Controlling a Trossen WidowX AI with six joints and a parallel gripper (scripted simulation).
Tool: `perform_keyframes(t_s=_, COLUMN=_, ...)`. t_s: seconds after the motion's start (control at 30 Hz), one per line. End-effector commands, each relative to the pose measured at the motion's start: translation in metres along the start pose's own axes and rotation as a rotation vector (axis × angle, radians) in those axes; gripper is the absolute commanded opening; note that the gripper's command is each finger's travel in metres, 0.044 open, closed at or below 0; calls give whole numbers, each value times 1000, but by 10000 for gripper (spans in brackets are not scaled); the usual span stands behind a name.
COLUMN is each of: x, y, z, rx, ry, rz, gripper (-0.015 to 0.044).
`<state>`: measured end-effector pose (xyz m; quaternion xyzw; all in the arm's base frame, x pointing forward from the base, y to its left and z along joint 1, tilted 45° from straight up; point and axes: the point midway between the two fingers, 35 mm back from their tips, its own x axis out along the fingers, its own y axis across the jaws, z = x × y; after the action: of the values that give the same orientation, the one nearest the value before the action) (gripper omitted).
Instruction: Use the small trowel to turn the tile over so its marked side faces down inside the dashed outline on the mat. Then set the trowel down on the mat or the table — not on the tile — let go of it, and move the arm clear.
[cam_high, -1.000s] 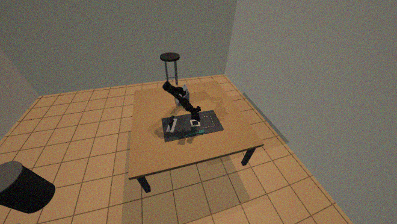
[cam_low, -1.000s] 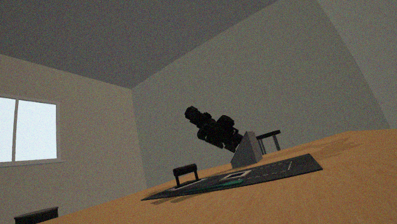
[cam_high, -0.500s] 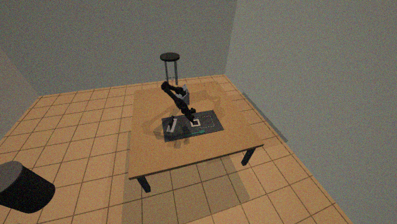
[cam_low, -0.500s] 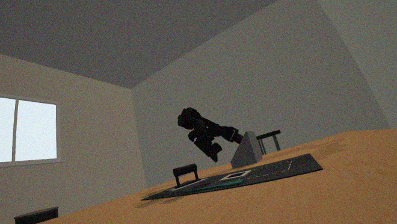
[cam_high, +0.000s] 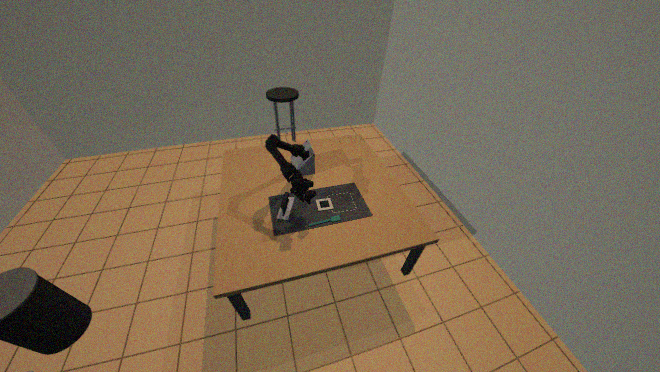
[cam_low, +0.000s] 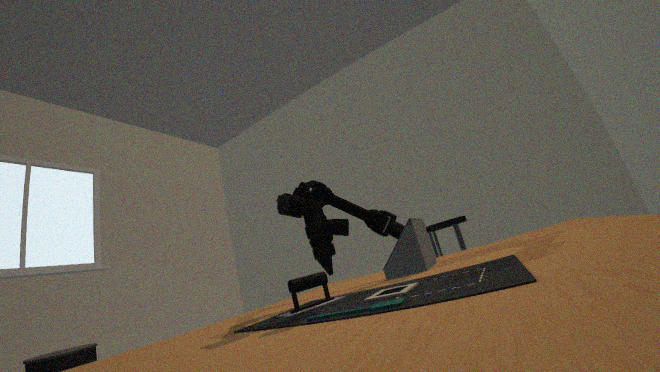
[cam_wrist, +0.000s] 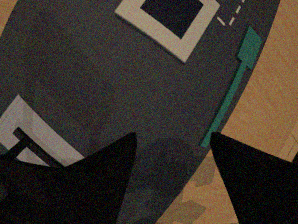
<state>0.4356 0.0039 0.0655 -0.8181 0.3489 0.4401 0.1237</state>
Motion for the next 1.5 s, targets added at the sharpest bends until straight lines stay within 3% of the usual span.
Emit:
perform_keyframes(t_s=0.0, x=-8, y=13, z=-13, rx=-93, ry=8, rz=52, gripper=270)
perform_keyframes(t_s=0.67, x=-61, y=96, z=-68, rx=-623, ry=-64, rz=338, gripper=270)
perform_keyframes(t_s=1.47, x=-31, y=105, z=-70, rx=-625, ry=-61, rz=331, gripper=270)
